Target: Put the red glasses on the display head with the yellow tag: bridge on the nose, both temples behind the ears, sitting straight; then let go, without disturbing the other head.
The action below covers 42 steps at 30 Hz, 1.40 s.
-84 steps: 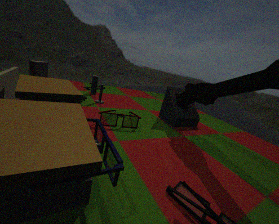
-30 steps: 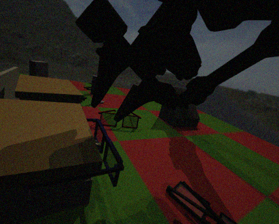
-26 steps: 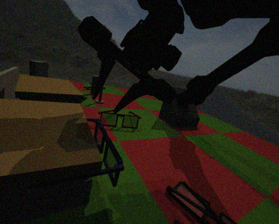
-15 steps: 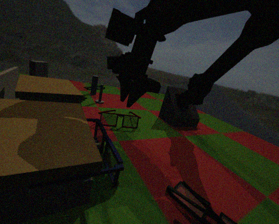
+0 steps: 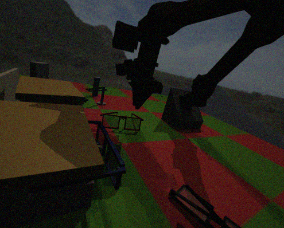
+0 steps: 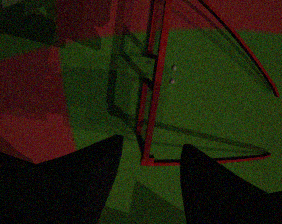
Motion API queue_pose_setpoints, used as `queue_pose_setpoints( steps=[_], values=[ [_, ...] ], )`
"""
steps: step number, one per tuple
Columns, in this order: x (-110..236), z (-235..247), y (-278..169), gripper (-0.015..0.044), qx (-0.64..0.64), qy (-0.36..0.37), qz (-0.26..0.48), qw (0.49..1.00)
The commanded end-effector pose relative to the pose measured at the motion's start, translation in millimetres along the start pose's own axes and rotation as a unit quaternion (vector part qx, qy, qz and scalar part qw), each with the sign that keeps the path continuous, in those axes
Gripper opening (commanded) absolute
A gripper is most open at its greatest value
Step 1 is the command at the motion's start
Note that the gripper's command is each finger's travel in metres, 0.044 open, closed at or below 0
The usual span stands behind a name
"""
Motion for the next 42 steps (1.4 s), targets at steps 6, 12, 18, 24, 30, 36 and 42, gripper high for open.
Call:
queue_pose_setpoints(
  steps=[6,12,18,24,30,36,42],
  values=[
    [-1.0,-0.5,-1.6,0.012,-0.006,0.002,0.003,1.0],
    [-6.5,0.0,-1.2,0.012,-0.006,0.001,0.003,1.0],
    [-16.2,1.0,-0.6,0.012,-0.006,0.001,0.002,1.0],
    [-25.9,1.9,-0.5,0.012,-0.006,0.001,0.002,1.0],
    [-35.9,2.8,-0.6,0.012,-0.006,0.001,0.002,1.0],
    [-45.8,3.7,-1.3,0.012,-0.006,0.002,0.002,1.0],
    [-55.6,4.6,-2.3,0.012,-0.006,0.002,0.003,1.0]
  ],
)
Point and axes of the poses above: the point midway between the two fingers, 35 mm back from their tips, its own x axis back along the fingers, its own z axis across the jaws, y = z × x, the point moved 9 cm from there along x, back along the fingers, and after that the axes turned 11 degrees about -x, right-handed, at the moved point
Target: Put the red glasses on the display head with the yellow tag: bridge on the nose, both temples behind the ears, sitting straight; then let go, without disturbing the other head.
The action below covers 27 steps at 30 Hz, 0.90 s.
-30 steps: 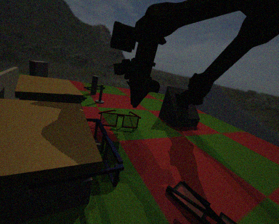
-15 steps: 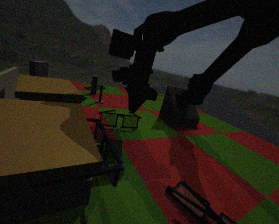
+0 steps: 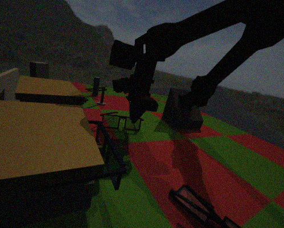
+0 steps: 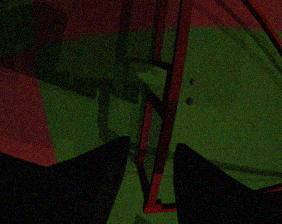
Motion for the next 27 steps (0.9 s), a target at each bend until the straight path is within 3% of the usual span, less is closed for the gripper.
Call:
queue_pose_setpoints(
  steps=[1,22,27],
  values=[
    [-9.6,-1.5,-2.5,0.012,-0.007,0.001,0.007,1.0],
    [-13.6,-7.2,-2.1,0.012,-0.007,0.001,0.007,1.0],
    [-11.4,-4.2,-1.7,0.0067,-0.007,0.001,0.003,1.0]
  ],
)
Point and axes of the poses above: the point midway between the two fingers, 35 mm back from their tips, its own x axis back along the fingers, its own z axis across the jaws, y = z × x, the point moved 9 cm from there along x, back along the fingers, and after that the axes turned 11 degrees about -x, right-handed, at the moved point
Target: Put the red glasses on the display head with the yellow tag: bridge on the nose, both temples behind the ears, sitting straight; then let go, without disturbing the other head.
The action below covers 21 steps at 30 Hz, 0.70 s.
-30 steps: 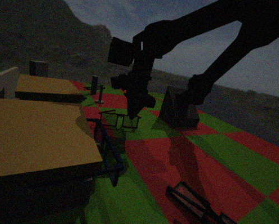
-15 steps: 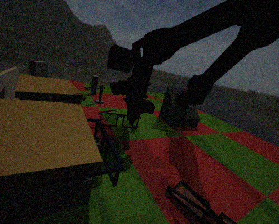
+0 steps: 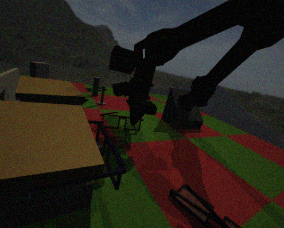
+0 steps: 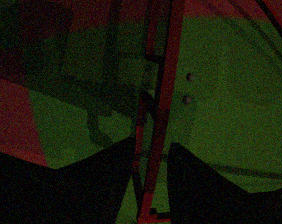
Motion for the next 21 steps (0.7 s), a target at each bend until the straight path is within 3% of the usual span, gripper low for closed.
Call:
queue_pose_setpoints(
  steps=[1,10,16,21],
  values=[
    [0.1,0.2,0.0,0.006,0.0,0.0,0.0,1.0],
    [0.1,0.2,0.0,0.0,0.0,0.0,0.0,1.0],
    [2.9,0.2,0.6,0.0,0.0,0.0,0.0,1.0],
    [25.2,-0.2,4.0,0.0,-0.001,-0.003,-0.001,1.0]
  ],
)
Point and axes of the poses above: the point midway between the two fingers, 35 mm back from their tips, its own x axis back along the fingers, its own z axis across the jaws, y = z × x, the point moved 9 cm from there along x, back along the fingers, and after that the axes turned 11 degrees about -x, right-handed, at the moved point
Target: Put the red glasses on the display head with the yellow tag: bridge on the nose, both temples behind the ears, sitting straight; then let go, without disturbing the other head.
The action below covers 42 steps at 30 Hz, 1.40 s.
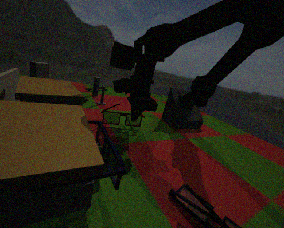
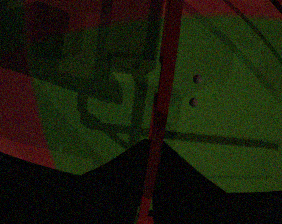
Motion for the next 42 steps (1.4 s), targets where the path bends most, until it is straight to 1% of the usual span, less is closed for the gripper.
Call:
queue_pose_setpoints(
  steps=[1,13,22,42],
  values=[
    [20.8,1.2,3.7,0.0,0.006,-0.002,-0.006,1.0],
    [90.1,-3.8,3.7,0.0,0.007,-0.001,-0.002,1.0],
    [92.6,-14.8,11.5,0.0,0.006,-0.003,-0.003,1.0],
    [97.8,-112.5,61.0,0.0,0.006,-0.008,-0.006,1.0]
  ],
)
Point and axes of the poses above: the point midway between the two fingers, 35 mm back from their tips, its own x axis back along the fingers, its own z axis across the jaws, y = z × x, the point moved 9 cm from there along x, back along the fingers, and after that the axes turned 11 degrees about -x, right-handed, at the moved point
